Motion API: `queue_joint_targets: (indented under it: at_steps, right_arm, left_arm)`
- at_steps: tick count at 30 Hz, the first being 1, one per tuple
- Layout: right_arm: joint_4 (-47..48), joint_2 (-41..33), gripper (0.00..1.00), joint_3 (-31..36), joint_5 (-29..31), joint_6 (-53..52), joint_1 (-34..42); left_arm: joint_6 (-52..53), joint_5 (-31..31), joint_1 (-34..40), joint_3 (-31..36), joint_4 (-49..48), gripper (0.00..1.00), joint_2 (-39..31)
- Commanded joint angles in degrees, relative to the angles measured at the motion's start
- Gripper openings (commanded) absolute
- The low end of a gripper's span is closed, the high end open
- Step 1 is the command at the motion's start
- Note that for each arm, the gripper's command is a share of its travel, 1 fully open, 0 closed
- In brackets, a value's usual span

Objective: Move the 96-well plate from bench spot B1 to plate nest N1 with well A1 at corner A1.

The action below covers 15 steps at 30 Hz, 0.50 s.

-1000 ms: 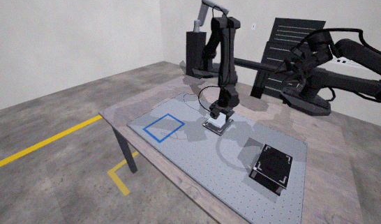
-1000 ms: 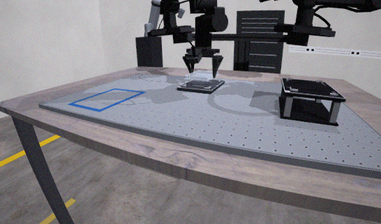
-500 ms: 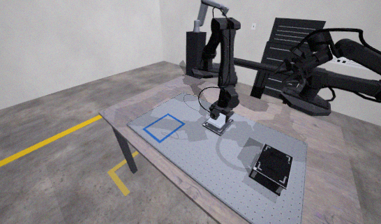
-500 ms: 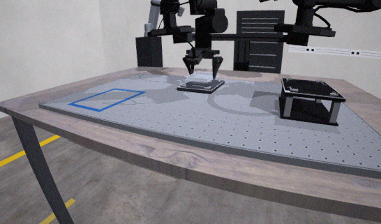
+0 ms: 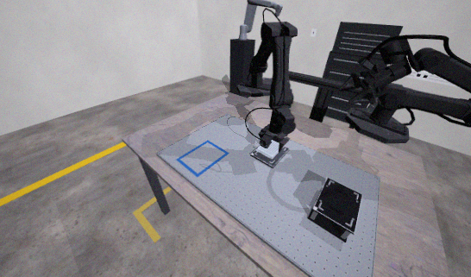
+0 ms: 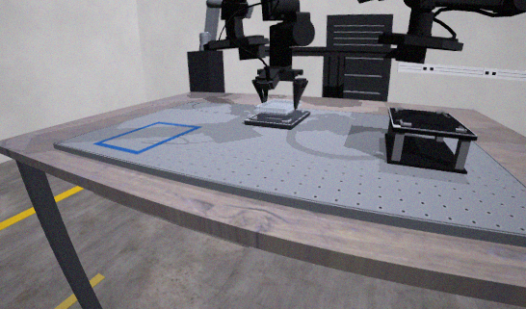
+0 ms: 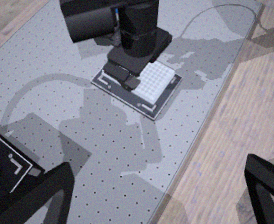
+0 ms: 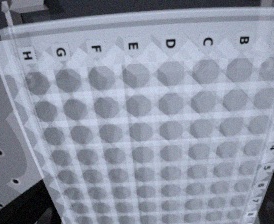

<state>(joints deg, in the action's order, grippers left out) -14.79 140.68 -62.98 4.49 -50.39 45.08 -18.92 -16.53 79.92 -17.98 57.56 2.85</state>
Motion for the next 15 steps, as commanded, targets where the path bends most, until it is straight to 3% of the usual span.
queue_joint_targets:
  at_steps: [1, 15]
  right_arm:
    - [1.47, 0.55, 0.82, -1.32, -0.06, 0.42, 0.01]
    - [5.91, 5.3, 0.82, -2.4, -0.49, 0.86, -0.76]
  left_arm:
    - [-0.38, -0.48, 0.6, -0.33, 0.73, 1.0, -0.62]
    - [-0.38, -0.48, 0.6, -0.33, 0.73, 1.0, -0.62]
